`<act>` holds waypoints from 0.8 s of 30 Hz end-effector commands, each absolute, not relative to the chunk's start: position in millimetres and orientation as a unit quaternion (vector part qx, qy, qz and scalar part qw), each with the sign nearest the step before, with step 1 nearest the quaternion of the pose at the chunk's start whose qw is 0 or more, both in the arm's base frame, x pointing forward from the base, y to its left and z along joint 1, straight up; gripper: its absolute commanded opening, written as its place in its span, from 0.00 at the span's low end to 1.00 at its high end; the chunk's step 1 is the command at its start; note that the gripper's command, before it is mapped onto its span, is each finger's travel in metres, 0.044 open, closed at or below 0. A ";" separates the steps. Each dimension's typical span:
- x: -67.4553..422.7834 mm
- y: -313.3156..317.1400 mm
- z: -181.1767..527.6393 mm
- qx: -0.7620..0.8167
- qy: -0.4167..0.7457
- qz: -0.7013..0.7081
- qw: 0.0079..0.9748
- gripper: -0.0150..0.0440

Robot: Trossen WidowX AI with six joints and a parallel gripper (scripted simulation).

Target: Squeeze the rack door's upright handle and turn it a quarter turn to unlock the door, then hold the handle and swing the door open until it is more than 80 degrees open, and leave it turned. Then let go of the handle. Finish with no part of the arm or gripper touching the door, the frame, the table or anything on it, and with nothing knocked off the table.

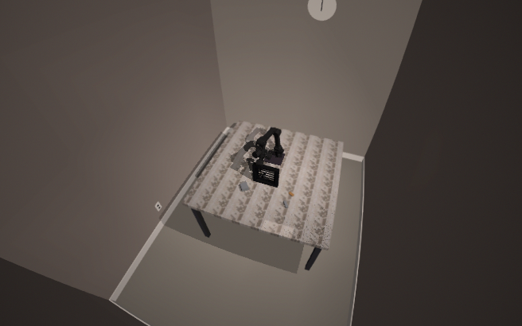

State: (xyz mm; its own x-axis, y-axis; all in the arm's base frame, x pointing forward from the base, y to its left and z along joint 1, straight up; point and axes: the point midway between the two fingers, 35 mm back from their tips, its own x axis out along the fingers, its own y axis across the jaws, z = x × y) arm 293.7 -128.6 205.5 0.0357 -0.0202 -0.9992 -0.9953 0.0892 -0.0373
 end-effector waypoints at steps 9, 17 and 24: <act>281.4 -119.8 204.2 -0.419 0.571 0.398 0.582 0.28; 271.3 -111.9 203.7 -0.372 0.601 0.353 0.613 0.28; 260.6 -102.0 203.0 -0.332 0.622 0.315 0.635 0.28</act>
